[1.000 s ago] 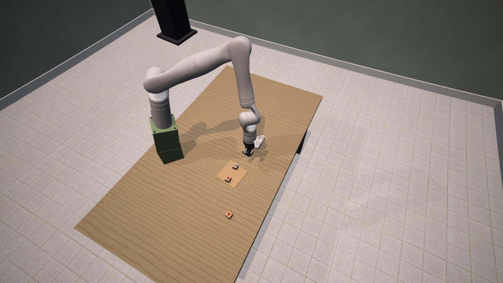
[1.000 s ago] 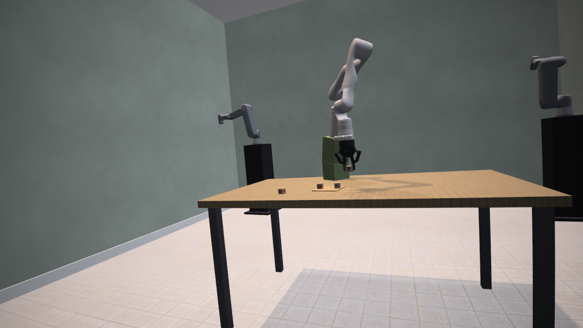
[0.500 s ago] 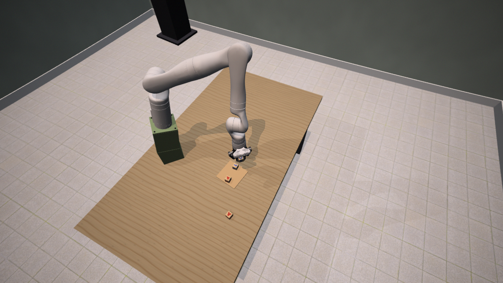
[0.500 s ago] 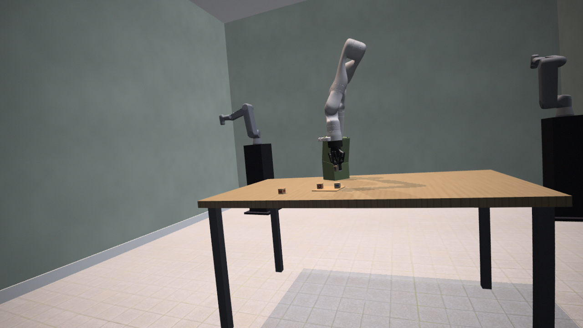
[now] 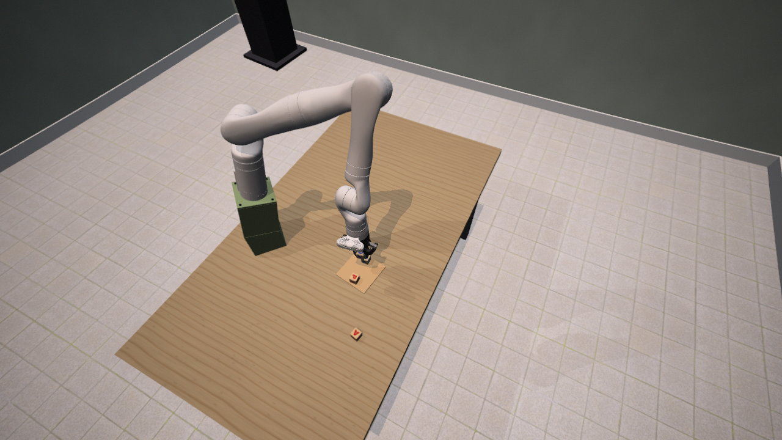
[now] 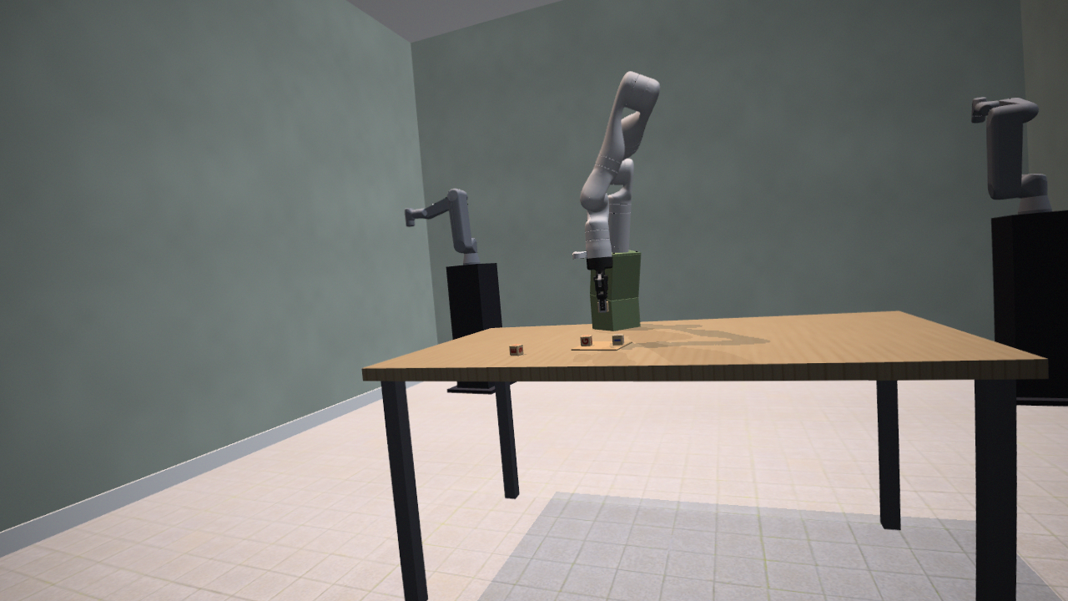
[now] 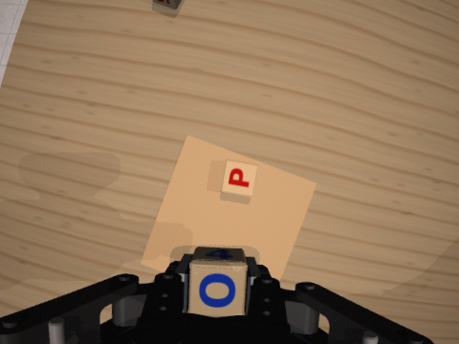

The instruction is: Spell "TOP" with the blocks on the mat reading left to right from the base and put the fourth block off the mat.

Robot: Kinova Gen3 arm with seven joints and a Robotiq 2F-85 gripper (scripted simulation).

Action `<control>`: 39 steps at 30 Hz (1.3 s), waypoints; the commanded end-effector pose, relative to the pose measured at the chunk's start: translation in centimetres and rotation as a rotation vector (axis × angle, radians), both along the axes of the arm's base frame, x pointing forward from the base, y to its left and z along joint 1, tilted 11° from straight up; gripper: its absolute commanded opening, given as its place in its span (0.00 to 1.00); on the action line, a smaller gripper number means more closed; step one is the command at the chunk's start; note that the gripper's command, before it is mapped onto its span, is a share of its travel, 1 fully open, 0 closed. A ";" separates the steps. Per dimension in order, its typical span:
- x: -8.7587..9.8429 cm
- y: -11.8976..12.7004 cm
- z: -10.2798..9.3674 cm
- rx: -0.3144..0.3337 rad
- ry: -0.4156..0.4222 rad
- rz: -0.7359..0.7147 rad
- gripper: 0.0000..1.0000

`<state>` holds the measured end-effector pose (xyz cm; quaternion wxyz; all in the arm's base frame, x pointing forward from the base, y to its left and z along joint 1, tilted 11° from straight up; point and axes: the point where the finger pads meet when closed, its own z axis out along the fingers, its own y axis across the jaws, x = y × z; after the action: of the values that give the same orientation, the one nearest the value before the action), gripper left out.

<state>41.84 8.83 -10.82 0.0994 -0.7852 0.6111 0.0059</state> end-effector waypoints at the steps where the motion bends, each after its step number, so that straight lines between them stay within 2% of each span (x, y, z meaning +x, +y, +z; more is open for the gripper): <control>1: -0.4 -0.9 0.0 0.002 0.011 -0.054 0.26; 6: -0.6 -1.3 -0.1 0.005 0.018 -0.105 0.26; 27: -0.6 -1.3 -0.2 0.005 0.019 -0.111 0.26; 33: -0.4 -1.2 -1.2 0.006 0.020 -0.111 0.26; 39: -0.1 -0.8 -3.4 0.006 0.020 -0.111 0.26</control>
<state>42.07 8.11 -12.96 0.1021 -0.7485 0.6551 0.0070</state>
